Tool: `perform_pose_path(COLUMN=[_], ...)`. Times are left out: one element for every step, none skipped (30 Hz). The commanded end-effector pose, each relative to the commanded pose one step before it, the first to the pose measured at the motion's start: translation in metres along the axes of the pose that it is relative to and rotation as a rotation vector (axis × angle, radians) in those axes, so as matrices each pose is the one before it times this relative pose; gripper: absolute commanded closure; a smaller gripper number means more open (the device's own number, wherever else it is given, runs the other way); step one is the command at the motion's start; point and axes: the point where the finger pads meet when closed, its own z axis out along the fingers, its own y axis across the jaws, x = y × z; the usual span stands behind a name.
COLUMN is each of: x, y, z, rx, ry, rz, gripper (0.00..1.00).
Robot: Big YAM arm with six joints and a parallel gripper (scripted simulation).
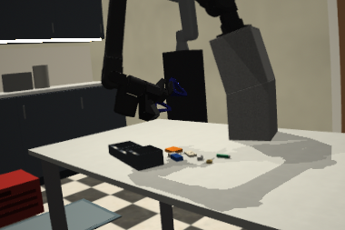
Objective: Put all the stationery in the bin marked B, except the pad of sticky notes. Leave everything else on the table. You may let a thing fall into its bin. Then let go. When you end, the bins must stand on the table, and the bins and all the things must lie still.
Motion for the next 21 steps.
perform_pose_path(x=[0.00056, 0.0, 0.0, 0.0, 0.0, 0.0, 0.0, 0.0, 0.0, 0.0, 0.0, 0.0, 0.0, 0.0, 0.0, 0.0, 0.0, -0.00052, 0.0, 0.0, 0.0], y=[0.00023, 0.0, 0.0, 0.0, 0.0, 0.0, 0.0, 0.0, 0.0, 0.0, 0.0, 0.0, 0.0, 0.0, 0.0, 0.0, 0.0, -0.00019, 0.0, 0.0, 0.0], z=[-0.00266, 0.0, 0.0, 0.0, 0.0, 0.0, 0.0, 0.0, 0.0, 0.0, 0.0, 0.0, 0.0, 0.0, 0.0, 0.0, 0.0, 0.00257, 0.0, 0.0, 0.0], rx=[0.00355, 0.0, 0.0, 0.0, 0.0, 0.0, 0.0, 0.0, 0.0, 0.0, 0.0, 0.0, 0.0, 0.0, 0.0, 0.0, 0.0, -0.00347, 0.0, 0.0, 0.0], ry=[-0.00423, 0.0, 0.0, 0.0, 0.0, 0.0, 0.0, 0.0, 0.0, 0.0, 0.0, 0.0, 0.0, 0.0, 0.0, 0.0, 0.0, 0.0041, 0.0, 0.0, 0.0], rz=[0.00024, 0.0, 0.0, 0.0, 0.0, 0.0, 0.0, 0.0, 0.0, 0.0, 0.0, 0.0, 0.0, 0.0, 0.0, 0.0, 0.0, -0.00027, 0.0, 0.0, 0.0], gripper=[0.0, 0.0, 0.0, 0.0, 0.0, 0.0, 0.0, 0.0, 0.0, 0.0, 0.0, 0.0, 0.0, 0.0, 0.0, 0.0, 0.0, 0.91, 0.91, 0.91, 0.91])
